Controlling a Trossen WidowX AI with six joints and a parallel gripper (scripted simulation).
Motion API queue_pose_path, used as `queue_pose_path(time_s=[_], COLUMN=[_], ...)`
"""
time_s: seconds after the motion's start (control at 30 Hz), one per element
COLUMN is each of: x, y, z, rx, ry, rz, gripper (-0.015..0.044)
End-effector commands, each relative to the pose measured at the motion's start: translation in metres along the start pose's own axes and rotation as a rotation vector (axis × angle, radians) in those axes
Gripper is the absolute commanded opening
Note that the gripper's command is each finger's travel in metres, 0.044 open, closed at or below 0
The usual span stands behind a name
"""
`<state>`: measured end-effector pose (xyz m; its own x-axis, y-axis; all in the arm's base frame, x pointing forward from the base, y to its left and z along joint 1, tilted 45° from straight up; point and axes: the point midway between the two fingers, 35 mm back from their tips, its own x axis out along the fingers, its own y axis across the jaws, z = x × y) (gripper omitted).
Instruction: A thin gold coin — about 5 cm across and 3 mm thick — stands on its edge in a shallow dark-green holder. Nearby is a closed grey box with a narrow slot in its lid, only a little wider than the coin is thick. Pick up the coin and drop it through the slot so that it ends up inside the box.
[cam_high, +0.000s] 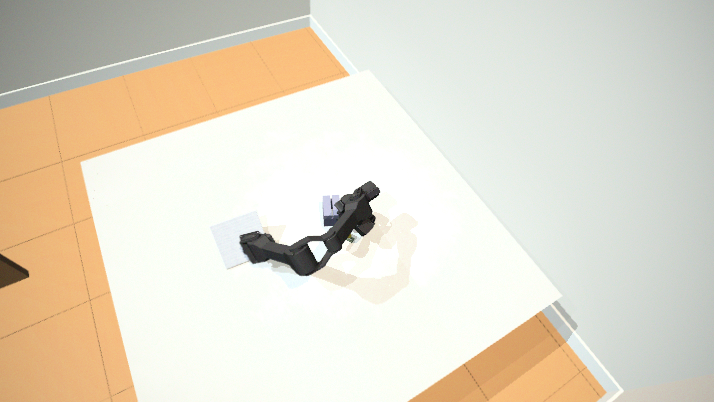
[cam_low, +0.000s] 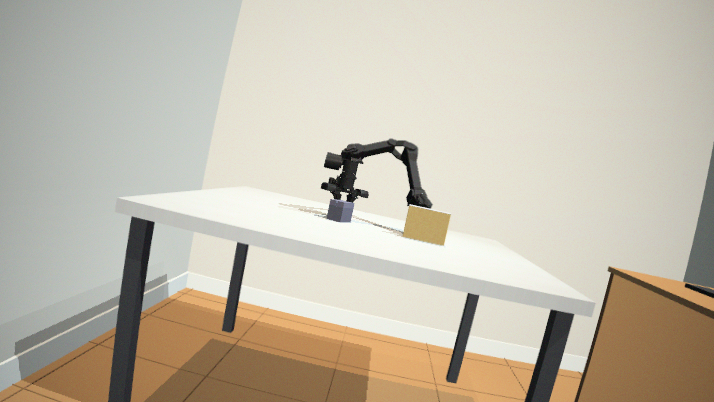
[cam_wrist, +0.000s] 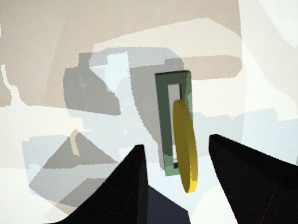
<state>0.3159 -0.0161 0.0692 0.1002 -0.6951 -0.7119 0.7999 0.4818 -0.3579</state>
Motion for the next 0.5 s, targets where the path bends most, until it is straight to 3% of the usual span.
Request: queue_pose_path(time_s=[0.0,0.23,0.43,0.47], x=[0.0095,0.0164,0.0164,0.0164], y=[-0.0028,-0.0035,-0.0035,-0.0035], z=[-0.0007,-0.0009,-0.0009,-0.0009], rx=[-0.007,-0.006,-0.006,-0.006], ry=[0.000,-0.002,-0.002,-0.002], rz=[-0.010,-0.010,-0.010,-0.010], gripper=[0.0161,0.0161,0.0003,0.0000])
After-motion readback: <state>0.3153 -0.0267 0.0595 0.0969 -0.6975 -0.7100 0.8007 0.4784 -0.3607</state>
